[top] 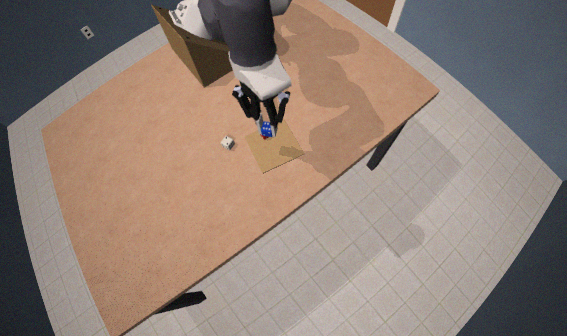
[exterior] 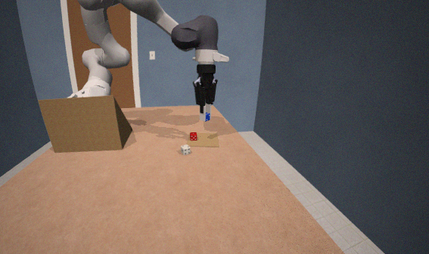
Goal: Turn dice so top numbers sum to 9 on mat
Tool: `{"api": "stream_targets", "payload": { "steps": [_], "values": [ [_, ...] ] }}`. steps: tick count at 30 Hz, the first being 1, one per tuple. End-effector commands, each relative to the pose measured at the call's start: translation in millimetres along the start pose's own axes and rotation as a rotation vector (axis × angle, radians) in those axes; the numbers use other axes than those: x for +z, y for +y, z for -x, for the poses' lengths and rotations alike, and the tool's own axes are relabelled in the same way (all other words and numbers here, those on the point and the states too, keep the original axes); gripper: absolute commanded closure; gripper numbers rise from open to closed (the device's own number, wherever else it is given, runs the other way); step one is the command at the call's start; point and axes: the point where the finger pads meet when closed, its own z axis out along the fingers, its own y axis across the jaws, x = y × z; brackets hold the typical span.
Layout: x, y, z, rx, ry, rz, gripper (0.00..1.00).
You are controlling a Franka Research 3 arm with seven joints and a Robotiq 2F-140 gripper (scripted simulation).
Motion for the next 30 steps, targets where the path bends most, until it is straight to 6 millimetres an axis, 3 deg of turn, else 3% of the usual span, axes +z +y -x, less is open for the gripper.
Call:
{"api": "stream_targets", "payload": {
  "steps": [1, 30],
  "values": [
    [0.8, 2.0, 3.3, -0.174, -0.008, 0.010, 0.84],
    [0.0, -3.8, 12.1, -0.703, -0.010, 0.014, 0.84]
  ]
}}
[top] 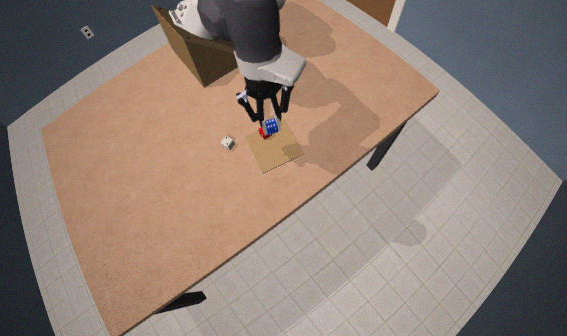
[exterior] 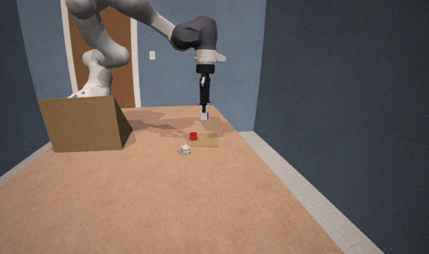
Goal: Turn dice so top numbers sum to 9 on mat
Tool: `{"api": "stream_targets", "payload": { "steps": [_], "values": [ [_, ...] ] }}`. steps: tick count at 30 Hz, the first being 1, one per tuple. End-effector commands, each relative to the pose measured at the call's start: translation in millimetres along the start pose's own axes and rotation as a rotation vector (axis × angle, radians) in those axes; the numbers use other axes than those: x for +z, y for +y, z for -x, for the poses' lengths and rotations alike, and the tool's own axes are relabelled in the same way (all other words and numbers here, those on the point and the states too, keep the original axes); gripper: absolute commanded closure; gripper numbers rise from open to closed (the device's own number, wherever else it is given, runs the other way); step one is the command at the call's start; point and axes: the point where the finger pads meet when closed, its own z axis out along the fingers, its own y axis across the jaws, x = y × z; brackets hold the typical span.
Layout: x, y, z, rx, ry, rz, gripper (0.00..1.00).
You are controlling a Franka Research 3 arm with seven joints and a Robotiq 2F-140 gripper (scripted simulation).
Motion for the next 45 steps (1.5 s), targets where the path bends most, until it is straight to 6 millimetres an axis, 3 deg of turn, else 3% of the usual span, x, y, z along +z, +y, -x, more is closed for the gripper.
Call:
{"api": "stream_targets", "payload": {
  "steps": [1, 8, 30, 45],
  "values": [
    [0.4, 0.8, 3.6, -0.166, -0.013, 0.006, 0.84],
    [0.2, -1.1, 4.5, -0.275, -0.013, 0.006, 0.84],
    [2.7, -1.2, 4.6, -0.284, -0.014, 0.008, 0.84],
    [51.5, -0.1, 4.3, -0.284, -0.015, 0.010, 0.84]
  ]
}}
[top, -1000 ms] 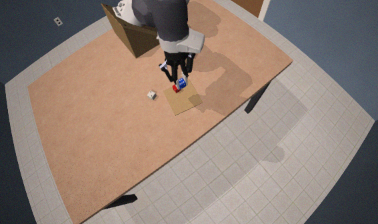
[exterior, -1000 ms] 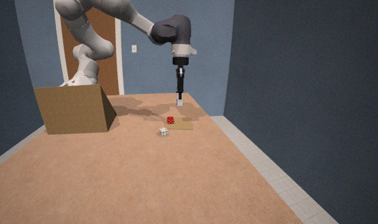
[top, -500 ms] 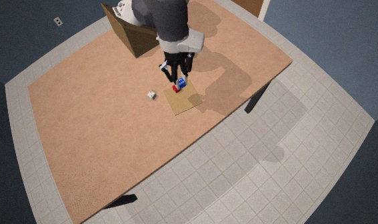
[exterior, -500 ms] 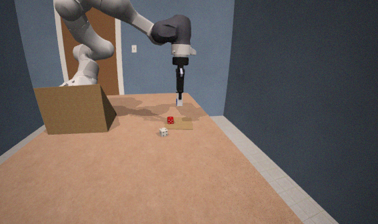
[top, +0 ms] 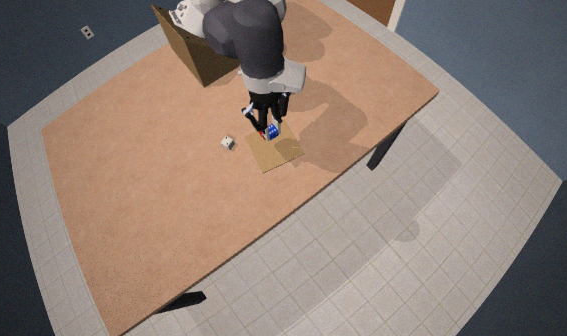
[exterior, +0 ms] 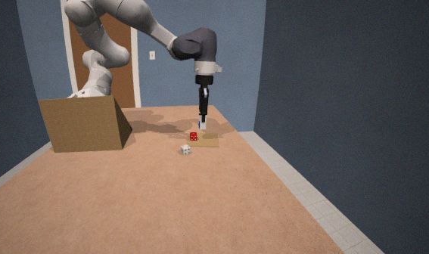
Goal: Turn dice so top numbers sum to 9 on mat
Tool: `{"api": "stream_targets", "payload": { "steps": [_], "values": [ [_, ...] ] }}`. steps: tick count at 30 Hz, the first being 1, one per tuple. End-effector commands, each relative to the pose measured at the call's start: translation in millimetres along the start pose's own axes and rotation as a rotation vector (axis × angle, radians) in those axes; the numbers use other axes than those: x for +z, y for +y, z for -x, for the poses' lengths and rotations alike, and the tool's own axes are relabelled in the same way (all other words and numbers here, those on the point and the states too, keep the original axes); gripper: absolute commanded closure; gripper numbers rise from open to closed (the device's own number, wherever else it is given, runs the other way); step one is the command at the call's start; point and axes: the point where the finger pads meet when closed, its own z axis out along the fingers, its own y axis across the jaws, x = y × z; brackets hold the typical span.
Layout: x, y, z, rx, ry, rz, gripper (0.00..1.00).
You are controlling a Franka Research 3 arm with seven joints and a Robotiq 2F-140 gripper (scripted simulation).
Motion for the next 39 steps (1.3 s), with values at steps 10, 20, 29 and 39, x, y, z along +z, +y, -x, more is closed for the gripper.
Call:
{"api": "stream_targets", "payload": {
  "steps": [10, 20, 29, 39],
  "values": [
    [44.3, 2.1, -6.9, 0.006, 0.017, 0.004, 0.84],
    [50.7, 2.2, -7.1, 0.006, 0.017, 0.004, 0.84],
    [50.7, 2.2, -7.1, 0.006, 0.017, 0.004, 0.84],
    [50.7, 2.2, -7.1, 0.006, 0.017, 0.004, 0.84]
  ]
}}
